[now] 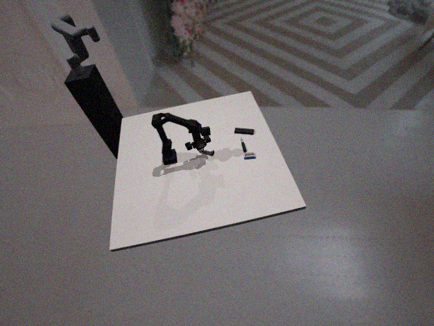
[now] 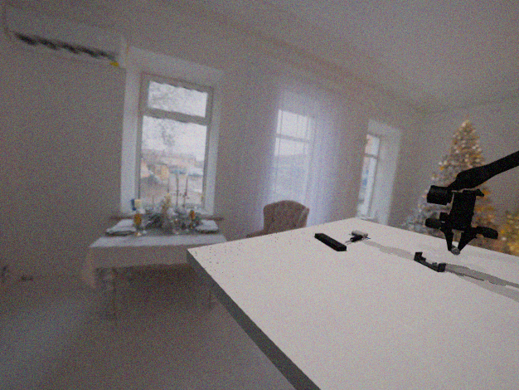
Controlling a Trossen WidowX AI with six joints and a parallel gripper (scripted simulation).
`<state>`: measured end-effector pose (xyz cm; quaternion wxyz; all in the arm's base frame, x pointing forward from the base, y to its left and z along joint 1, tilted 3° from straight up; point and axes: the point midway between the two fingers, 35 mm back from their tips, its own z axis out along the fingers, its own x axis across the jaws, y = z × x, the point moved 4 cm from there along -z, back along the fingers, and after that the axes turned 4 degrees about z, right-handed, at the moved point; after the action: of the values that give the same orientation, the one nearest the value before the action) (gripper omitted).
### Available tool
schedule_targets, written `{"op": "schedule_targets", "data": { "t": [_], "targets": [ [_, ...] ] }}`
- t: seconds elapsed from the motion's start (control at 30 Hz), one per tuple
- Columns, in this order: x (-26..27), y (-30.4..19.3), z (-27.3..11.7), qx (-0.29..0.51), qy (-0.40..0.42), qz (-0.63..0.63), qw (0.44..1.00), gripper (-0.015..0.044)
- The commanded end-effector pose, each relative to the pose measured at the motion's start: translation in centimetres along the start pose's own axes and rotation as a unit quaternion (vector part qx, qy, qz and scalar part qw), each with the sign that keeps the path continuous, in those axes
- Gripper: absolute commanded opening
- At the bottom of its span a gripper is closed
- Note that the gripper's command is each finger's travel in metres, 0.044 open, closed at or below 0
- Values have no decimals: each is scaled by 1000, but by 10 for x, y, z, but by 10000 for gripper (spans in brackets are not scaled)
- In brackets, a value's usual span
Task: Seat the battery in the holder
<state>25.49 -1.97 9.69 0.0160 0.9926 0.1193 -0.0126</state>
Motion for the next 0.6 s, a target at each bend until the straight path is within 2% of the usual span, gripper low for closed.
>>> {"op": "schedule_targets", "data": {
  "t": [0.0, 0.37, 0.57],
  "targets": [
    [17, 0, -4, -2, 2, -101, 995, 75],
    [59, -4, -8, -5, 1, -377, 926, 75],
    [61, -4, -9, -5, 2, -392, 920, 75]
  ]
}}
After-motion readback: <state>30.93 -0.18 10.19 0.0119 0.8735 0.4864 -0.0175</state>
